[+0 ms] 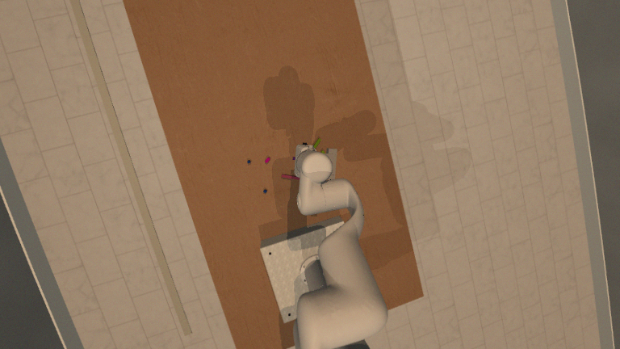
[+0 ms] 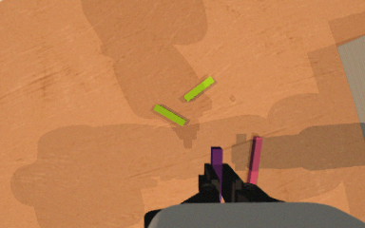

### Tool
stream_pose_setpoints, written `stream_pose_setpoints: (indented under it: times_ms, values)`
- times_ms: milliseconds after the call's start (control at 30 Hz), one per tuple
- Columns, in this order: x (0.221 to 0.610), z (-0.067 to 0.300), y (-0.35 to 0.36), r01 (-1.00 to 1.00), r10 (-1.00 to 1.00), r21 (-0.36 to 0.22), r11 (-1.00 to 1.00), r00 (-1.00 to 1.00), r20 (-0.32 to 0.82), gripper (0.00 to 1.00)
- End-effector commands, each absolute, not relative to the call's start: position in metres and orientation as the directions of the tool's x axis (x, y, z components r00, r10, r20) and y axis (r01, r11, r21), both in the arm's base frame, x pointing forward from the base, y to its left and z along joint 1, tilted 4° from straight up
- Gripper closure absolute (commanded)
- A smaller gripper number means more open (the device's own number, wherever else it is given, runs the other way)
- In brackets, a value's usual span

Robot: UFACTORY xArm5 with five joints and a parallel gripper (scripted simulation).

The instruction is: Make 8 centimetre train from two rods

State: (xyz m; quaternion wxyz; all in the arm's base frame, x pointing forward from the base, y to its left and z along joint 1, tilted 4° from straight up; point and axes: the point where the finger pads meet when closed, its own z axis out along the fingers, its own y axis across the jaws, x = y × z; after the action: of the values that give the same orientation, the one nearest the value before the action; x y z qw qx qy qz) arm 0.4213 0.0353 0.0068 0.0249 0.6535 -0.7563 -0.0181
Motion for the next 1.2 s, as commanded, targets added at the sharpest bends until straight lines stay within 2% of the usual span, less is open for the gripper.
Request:
stream_pose_setpoints:
  times_ms: [0,467,600,900,967,1000,1167]
  values:
    - [0.424,0.033,0.036,-0.988,-0.989,0.057,0.145,-0.144,0.013,0.96]
    - [0.425,0.036,0.037,-0.989,-0.991,0.057,0.134,-0.133,0.013,0.96]
    - [0.431,0.036,0.052,-0.997,-0.999,0.06,-0.041,0.042,0.005,0.96]
    - [0.439,0.035,0.076,-0.953,-0.955,0.061,-0.297,0.297,-0.008,0.96]
    - [0.439,0.035,0.076,-0.953,-0.955,0.061,-0.297,0.297,-0.008,0.96]
    - [0.442,0.035,0.084,-0.922,-0.924,0.061,-0.381,0.381,-0.013,0.96]
    - [0.445,0.034,0.097,-0.867,-0.869,0.06,-0.495,0.495,-0.019,0.96]
